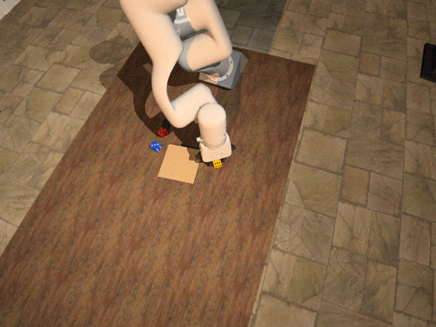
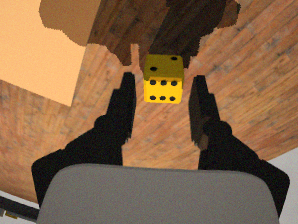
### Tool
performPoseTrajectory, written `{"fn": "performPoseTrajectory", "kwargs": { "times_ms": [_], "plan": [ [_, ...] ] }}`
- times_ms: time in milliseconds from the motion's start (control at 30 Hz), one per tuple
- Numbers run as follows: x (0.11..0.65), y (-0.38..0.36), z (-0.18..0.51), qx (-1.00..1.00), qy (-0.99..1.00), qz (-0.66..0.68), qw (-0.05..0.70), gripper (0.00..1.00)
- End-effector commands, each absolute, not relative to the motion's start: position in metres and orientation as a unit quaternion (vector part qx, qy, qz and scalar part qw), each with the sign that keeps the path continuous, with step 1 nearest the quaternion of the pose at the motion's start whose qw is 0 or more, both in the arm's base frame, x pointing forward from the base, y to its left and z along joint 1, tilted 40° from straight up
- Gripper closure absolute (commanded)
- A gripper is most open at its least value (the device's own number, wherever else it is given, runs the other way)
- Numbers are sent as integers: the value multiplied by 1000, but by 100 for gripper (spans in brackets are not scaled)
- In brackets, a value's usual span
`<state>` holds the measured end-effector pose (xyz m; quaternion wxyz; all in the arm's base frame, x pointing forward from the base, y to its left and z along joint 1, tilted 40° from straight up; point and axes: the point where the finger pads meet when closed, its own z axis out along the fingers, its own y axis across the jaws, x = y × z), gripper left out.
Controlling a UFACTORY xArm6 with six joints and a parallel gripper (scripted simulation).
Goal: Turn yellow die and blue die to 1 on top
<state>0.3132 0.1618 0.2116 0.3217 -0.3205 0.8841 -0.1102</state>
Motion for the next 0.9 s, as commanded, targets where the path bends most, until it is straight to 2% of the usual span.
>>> {"fn": "performPoseTrajectory", "kwargs": {
  "times_ms": [0,867],
  "plan": [
    [321,163,204,-320,884,-110,323,53],
    [331,163,193,-320,884,-110,323,53]
  ]
}}
